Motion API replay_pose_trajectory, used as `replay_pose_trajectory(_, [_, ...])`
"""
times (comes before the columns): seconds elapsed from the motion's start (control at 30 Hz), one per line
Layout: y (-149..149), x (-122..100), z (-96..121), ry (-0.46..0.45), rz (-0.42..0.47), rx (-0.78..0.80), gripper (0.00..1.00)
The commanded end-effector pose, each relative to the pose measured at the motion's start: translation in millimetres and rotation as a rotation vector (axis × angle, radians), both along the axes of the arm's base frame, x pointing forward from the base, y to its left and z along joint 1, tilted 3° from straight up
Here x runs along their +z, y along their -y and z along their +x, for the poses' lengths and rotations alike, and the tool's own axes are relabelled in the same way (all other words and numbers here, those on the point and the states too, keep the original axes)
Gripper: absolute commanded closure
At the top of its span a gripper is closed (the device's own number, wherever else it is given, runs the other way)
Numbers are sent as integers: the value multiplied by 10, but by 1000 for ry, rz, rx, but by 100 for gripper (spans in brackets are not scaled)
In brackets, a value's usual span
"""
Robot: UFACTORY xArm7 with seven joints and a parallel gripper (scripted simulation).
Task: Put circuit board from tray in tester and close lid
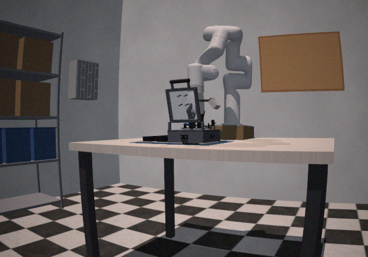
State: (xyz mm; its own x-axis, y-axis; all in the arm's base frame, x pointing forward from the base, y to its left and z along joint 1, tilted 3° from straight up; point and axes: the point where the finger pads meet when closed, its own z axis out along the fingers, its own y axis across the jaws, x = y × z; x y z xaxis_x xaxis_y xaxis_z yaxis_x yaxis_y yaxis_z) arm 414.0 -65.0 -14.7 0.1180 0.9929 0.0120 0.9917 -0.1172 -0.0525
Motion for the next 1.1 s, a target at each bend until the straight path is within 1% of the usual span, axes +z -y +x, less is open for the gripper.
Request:
replay_pose_trajectory(0.0, [4, 18, 31, 8, -1, 0, 21])
replay_pose_trajectory(0.33, [4, 25, 31, 8, -1, 0, 21])
replay_pose_trajectory(0.77, [5, 115, 35, 8, -1, 0, 21])
replay_pose_trajectory(1.07, [6, 126, 35, 8, -1, 0, 21])
